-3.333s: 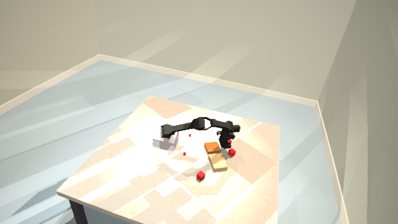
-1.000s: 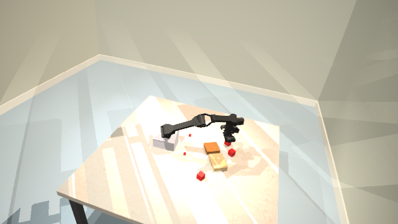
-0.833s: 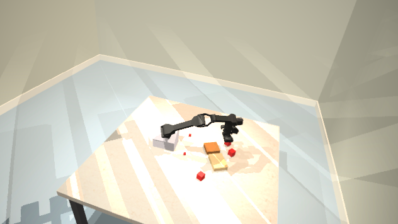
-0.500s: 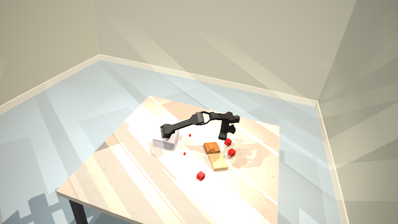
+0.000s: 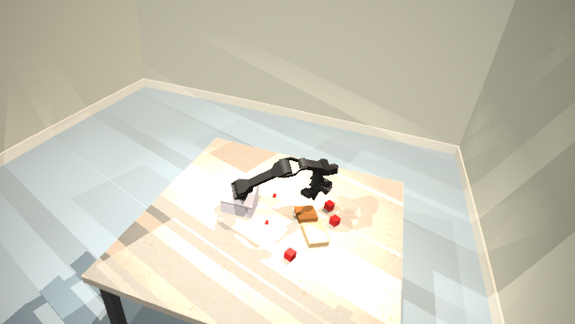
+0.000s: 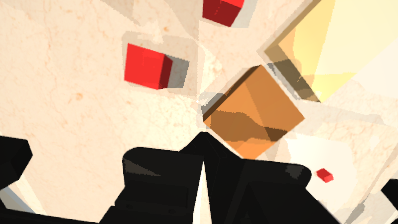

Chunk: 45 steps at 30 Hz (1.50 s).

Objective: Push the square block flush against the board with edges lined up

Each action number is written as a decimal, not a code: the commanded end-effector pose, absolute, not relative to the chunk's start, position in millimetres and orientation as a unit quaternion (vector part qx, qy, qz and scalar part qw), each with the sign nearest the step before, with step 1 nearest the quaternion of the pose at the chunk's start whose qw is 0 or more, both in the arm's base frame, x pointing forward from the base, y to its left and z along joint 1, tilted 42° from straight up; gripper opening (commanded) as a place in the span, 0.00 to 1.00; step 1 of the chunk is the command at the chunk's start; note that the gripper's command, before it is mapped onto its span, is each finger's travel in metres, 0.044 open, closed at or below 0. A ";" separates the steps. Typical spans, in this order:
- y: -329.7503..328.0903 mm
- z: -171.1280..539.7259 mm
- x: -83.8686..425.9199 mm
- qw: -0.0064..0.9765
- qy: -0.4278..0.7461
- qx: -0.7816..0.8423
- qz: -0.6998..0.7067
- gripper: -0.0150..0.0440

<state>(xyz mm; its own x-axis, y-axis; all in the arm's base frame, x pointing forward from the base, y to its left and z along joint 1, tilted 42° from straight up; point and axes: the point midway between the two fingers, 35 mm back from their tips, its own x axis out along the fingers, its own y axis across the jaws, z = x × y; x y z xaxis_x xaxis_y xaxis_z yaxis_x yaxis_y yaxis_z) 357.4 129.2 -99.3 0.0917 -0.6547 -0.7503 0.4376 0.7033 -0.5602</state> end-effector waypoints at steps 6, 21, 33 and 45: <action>126.1 -103.9 326.8 0.735 0.498 0.020 -0.459 0.25; 121.7 -106.0 300.0 0.724 0.426 0.126 -0.527 0.25; 84.4 -146.7 304.8 0.725 0.425 0.125 -0.528 0.25; 73.3 -135.9 314.0 0.725 0.425 0.125 -0.528 0.25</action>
